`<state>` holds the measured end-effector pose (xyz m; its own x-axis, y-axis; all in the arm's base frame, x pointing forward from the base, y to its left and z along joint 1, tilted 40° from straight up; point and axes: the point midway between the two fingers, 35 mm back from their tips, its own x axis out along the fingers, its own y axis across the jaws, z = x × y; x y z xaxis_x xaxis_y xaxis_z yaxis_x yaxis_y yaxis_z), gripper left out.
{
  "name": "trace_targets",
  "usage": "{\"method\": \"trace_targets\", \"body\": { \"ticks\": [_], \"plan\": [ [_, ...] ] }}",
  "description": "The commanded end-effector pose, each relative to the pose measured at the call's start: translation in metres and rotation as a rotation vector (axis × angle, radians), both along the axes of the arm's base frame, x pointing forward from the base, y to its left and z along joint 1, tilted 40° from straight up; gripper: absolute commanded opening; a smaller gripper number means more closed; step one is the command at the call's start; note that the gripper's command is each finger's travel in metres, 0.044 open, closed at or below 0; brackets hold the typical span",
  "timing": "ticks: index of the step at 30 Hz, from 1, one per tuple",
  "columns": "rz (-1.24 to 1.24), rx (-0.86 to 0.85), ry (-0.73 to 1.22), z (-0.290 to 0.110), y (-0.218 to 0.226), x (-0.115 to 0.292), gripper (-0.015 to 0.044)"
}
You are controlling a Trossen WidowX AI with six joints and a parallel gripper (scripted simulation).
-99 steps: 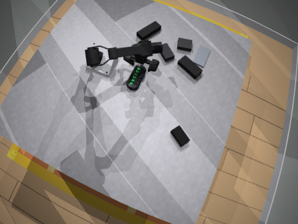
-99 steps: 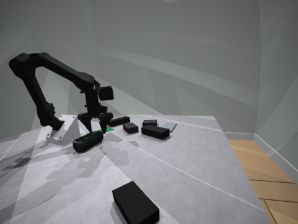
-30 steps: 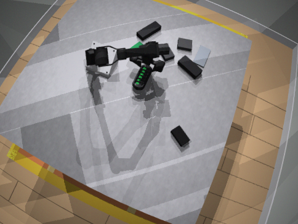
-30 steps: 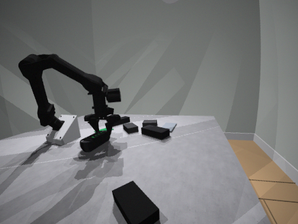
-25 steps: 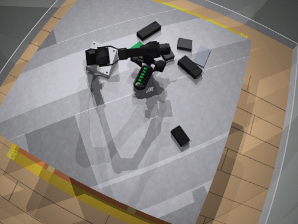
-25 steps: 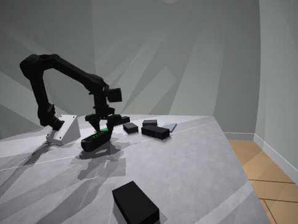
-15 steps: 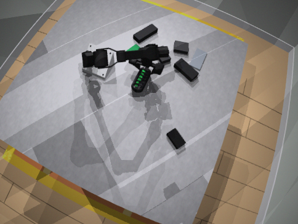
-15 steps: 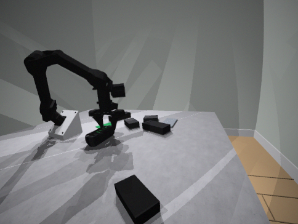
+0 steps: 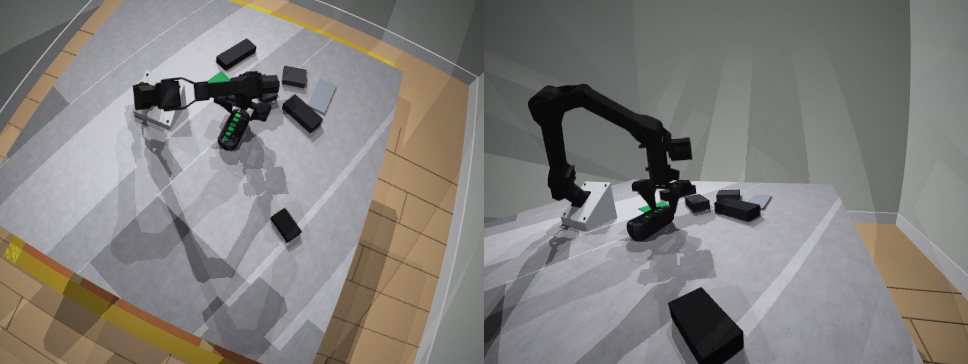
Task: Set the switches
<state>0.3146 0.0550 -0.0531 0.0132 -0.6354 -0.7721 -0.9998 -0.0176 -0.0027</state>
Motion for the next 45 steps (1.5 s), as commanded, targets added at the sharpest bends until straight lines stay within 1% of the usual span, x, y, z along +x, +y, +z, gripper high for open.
{"method": "trace_targets", "body": {
  "ticks": [1,18,19,31,35,45],
  "plan": [
    [0.006,0.0,-0.005,-0.002,0.002,0.007,0.0],
    [0.006,0.001,-0.006,-0.007,0.008,0.021,0.0],
    [0.0,0.001,-0.002,-0.005,0.007,0.016,0.0026],
    [0.001,0.001,-0.002,-0.003,0.009,0.017,0.0341],
    [0.006,0.003,-0.005,0.031,0.037,0.016,0.044],
    [0.006,0.003,-0.005,0.033,0.039,0.015,0.044]
  ]
}}
